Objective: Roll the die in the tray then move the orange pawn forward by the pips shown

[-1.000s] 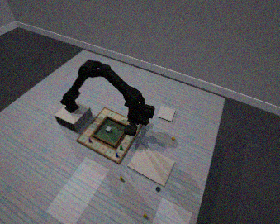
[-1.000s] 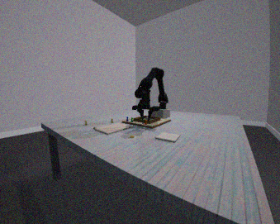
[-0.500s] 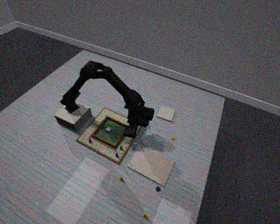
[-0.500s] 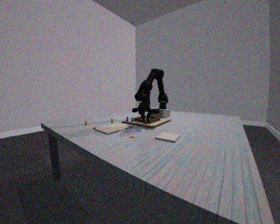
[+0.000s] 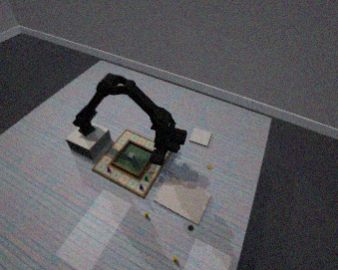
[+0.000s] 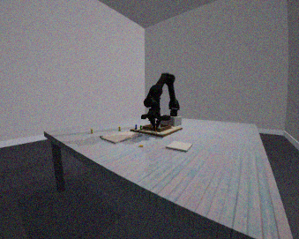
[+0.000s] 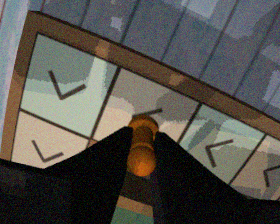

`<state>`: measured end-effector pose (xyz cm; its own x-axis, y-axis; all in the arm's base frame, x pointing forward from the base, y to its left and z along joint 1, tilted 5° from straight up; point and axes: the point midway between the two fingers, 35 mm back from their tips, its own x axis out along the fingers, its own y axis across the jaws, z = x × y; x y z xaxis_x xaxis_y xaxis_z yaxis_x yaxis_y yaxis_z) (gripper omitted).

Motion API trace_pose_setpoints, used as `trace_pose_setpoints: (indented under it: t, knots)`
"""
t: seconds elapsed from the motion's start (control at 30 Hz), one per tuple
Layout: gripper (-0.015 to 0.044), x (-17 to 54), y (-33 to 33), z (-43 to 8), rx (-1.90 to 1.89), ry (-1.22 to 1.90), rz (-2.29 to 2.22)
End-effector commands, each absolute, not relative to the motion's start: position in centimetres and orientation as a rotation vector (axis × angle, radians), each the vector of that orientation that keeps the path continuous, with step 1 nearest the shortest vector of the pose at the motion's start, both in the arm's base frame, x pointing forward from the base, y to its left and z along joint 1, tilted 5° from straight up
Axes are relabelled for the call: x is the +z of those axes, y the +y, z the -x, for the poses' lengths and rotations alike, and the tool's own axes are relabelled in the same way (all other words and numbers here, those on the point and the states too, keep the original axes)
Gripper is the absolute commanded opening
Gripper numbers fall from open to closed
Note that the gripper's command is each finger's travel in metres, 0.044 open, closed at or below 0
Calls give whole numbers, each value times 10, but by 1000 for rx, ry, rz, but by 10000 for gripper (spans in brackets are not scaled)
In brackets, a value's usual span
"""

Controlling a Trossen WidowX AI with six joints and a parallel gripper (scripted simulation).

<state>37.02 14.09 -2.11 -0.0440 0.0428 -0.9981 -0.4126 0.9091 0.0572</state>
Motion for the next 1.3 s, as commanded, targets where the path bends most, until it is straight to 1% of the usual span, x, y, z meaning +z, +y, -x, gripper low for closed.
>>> trace_pose_setpoints:
  t: [0.0,0.5,0.7,1.27]
  knots:
    - [0,3,142,-377,380,1564,292]
    - [0,95,138,-378,379,1564,292]
    - [0,94,139,-374,380,1564,292]
    - [0,70,157,-325,382,1568,290]
